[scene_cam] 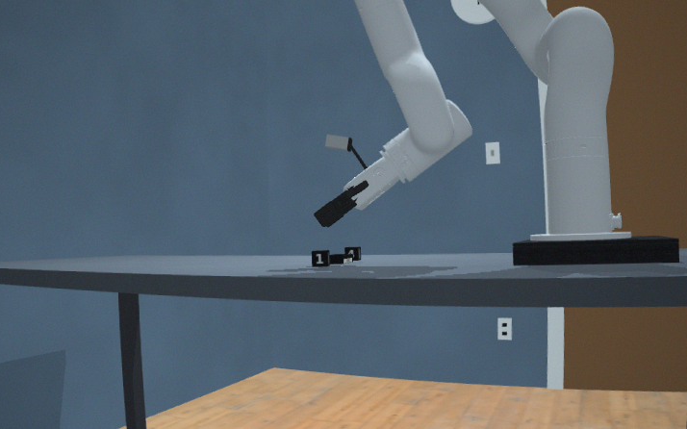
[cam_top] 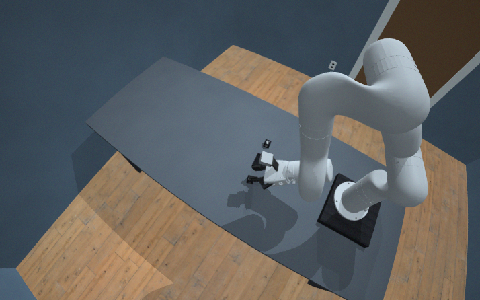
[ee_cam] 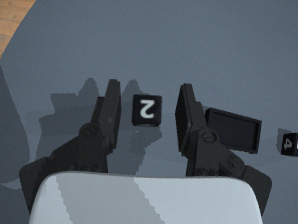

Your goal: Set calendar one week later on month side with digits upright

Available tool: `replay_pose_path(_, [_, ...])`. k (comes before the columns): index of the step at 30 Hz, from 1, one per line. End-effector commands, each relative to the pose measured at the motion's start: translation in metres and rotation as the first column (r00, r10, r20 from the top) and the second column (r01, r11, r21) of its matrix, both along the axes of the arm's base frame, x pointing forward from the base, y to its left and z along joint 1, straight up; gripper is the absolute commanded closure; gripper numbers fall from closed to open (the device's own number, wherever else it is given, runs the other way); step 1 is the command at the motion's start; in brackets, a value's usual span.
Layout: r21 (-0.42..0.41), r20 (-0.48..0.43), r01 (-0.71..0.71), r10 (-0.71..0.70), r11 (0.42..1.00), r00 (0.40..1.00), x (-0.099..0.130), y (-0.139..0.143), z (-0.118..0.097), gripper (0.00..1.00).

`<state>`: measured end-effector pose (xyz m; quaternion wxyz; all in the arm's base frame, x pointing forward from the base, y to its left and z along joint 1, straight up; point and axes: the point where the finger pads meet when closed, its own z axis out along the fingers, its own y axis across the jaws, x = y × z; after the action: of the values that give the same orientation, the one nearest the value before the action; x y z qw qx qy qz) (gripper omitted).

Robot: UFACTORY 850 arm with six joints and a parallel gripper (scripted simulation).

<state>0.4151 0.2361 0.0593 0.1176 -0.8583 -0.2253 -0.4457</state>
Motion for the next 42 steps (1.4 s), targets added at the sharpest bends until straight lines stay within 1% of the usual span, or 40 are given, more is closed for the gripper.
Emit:
replay_pose_path(1, [0.001,0.001,0.0,0.0,1.0,1.0,0.0,0.0,0.0,0.53])
replay_pose_path(16, [0.001,0.001,0.0,0.0,1.0,1.0,0.0,0.0,-0.009,0.53])
replay_pose_path(30, [0.001,0.001,0.0,0.0,1.0,1.0,0.0,0.0,-0.034,0.53])
replay_pose_path(32, [0.001,0.001,0.0,0.0,1.0,1.0,0.0,0.0,-0.034,0.53])
replay_pose_path(42, [0.001,0.001,0.0,0.0,1.0,1.0,0.0,0.0,-0.053,0.53])
